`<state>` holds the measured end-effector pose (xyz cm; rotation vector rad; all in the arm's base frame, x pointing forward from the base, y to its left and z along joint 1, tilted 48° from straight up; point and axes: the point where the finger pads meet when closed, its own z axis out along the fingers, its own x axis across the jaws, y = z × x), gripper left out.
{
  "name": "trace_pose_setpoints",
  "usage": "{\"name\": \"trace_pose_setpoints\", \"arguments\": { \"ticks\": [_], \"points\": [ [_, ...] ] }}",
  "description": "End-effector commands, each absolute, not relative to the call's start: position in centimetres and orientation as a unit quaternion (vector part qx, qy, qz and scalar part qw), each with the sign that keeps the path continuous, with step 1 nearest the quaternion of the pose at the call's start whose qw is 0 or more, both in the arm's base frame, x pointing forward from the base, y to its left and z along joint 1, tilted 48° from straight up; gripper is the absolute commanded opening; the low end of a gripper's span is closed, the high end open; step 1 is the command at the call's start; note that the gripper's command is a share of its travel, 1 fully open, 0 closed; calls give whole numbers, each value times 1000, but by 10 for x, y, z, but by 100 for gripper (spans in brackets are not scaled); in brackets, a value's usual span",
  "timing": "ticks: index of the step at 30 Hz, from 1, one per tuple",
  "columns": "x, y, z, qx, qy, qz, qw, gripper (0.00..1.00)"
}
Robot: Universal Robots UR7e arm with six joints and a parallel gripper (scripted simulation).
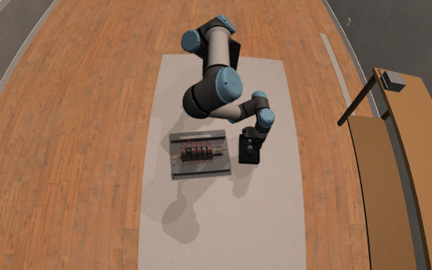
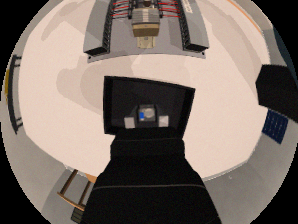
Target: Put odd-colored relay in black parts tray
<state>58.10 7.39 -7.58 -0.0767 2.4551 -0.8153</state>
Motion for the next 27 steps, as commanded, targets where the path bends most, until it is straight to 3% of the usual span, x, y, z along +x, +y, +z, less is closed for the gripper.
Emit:
{"name": "trace_pose_setpoints", "arguments": {
  "ticks": [1,7,8,27],
  "points": [
    [581,74,-75,-29,912,-303,274,0],
    [581,74,-75,-29,912,-303,274,0],
    [581,74,-75,-29,912,-303,274,98],
    [581,74,-75,-29,912,-303,274,98]
  ]
}}
